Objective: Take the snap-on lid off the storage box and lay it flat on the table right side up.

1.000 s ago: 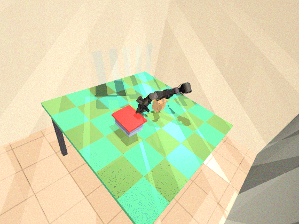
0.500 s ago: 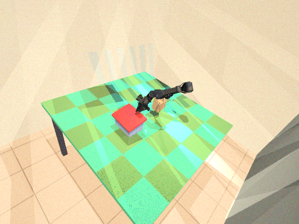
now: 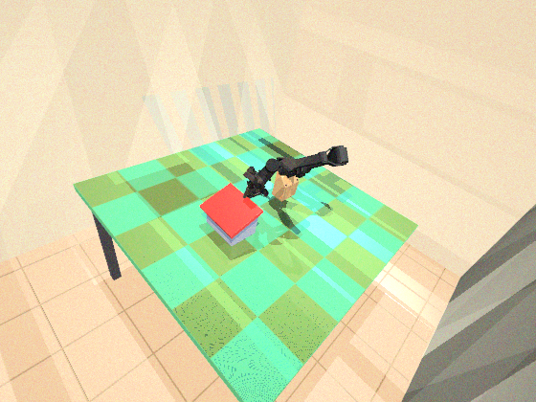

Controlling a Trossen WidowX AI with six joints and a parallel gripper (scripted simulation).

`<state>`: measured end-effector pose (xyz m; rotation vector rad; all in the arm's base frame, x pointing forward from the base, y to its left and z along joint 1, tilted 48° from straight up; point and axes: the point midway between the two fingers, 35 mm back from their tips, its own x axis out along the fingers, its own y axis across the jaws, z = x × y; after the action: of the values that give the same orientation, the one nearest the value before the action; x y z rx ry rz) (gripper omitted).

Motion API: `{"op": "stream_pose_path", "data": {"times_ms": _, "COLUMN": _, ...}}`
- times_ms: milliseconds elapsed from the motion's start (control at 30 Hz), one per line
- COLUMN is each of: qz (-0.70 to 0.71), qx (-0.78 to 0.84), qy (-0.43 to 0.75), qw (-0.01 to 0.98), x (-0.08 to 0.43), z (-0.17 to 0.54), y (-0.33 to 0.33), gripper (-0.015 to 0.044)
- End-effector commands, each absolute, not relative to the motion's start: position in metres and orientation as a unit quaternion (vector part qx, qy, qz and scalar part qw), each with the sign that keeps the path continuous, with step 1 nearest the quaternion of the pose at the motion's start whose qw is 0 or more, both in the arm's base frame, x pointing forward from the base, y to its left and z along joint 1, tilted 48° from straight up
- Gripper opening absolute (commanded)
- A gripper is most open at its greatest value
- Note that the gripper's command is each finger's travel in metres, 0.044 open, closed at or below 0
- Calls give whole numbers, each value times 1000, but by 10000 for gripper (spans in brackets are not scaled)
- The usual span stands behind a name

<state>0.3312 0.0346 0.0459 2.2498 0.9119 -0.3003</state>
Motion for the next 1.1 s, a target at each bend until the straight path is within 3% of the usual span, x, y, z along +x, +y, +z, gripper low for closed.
{"op": "stream_pose_path", "data": {"times_ms": 0, "qz": -110, "qx": 865, "qy": 346, "qw": 346, "x": 336, "z": 53, "y": 28, "gripper": 0}}
{"op": "stream_pose_path", "data": {"times_ms": 1067, "qz": -111, "qx": 865, "qy": 346, "qw": 347, "x": 346, "z": 82, "y": -2, "gripper": 0}}
